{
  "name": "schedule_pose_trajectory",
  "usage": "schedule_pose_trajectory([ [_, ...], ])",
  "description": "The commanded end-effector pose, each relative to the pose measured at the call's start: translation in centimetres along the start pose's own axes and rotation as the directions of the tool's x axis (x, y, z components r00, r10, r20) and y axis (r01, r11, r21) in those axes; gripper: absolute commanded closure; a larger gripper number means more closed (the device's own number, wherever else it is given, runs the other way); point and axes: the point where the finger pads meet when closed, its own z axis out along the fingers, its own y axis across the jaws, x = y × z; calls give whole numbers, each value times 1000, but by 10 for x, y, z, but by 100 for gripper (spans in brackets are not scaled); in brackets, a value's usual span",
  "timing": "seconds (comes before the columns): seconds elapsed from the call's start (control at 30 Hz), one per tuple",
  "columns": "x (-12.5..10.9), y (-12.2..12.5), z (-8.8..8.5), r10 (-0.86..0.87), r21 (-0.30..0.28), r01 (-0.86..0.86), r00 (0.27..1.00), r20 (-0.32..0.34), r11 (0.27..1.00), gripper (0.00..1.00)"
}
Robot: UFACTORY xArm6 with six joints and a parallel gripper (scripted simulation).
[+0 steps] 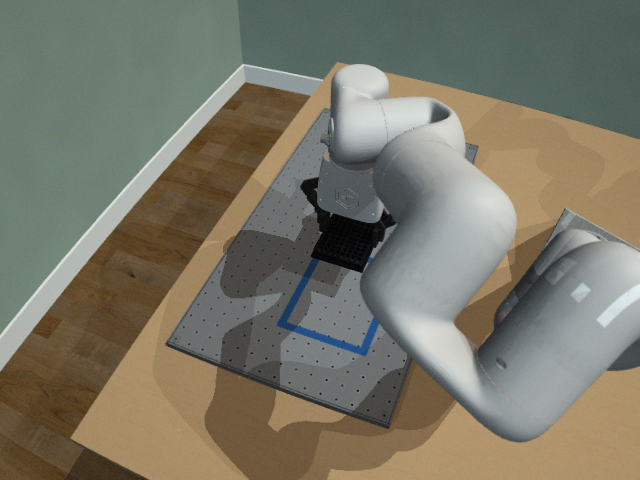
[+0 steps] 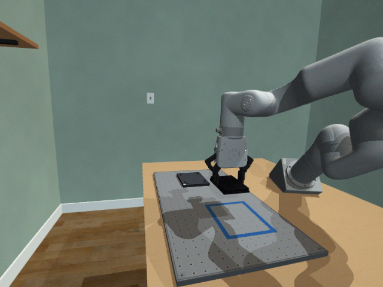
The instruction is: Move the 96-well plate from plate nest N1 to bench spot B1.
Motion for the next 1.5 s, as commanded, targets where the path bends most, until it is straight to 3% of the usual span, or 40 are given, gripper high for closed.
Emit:
schedule_pose_trajectory([
  [0.0,-7,1,-1,1,2,-1,1000,-2,1000,100],
  [0.57,-58,9,1,1,2,-1,1000,-2,1000,100],
  [1.47,-57,9,1,1,2,-1,1000,-2,1000,100],
])
